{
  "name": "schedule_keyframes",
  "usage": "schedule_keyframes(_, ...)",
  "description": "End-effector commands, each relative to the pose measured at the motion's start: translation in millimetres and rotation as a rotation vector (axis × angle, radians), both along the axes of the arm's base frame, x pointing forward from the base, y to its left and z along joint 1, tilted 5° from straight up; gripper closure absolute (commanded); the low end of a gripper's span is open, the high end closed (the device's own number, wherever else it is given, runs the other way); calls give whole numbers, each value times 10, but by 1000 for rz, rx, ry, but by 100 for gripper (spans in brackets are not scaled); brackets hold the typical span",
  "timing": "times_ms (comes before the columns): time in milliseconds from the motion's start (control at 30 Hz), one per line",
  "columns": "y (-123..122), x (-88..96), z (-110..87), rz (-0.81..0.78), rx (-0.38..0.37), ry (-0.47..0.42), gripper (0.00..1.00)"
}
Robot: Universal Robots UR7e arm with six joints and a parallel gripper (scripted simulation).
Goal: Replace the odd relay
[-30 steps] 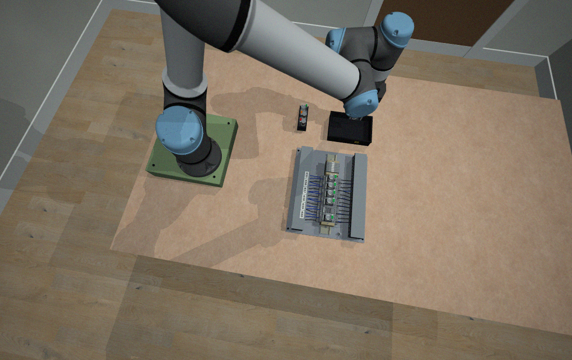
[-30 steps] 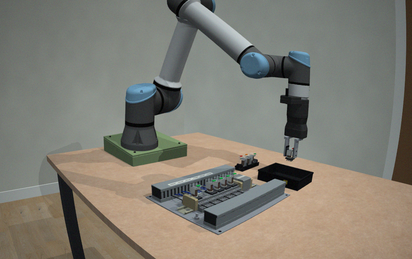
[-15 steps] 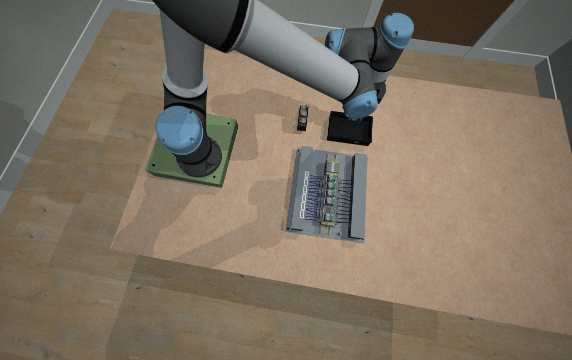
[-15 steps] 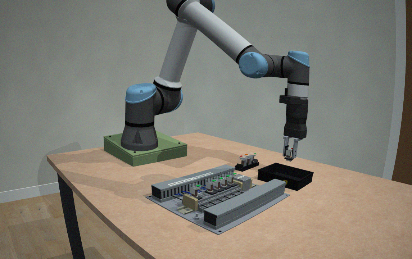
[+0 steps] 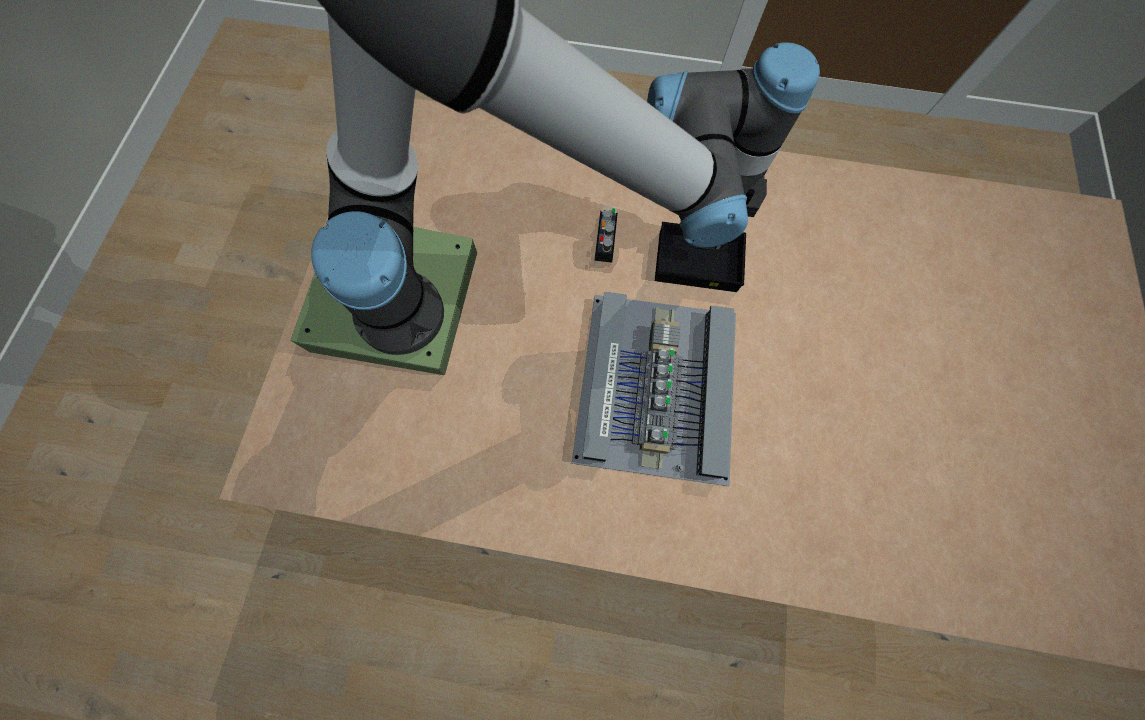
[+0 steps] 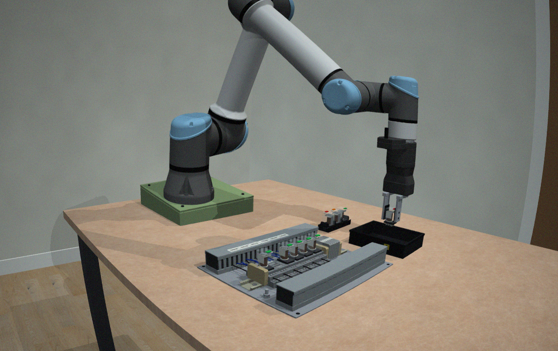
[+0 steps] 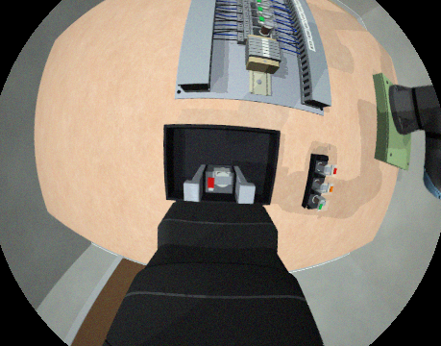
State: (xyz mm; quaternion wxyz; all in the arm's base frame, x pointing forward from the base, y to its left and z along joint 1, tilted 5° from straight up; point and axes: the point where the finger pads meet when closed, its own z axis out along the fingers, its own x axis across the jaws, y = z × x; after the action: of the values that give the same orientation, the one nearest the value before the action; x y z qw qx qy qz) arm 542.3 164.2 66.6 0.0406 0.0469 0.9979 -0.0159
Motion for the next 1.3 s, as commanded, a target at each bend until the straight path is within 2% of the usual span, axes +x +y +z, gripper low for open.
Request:
schedule_keyframes(0,-27,15,-255,0,0,1,100)
schedule_keyframes(333,-27,15,-255,0,0,1,100)
schedule_keyframes(500,-52,29,-473,0,0,1,100)
schedule_keyframes(900,-52,29,-473,0,0,1,100)
schedule_keyframes(1067,-42,23,-388,0,0,1,100)
schedule_keyframes(1267,-42,23,-388,0,0,1,100)
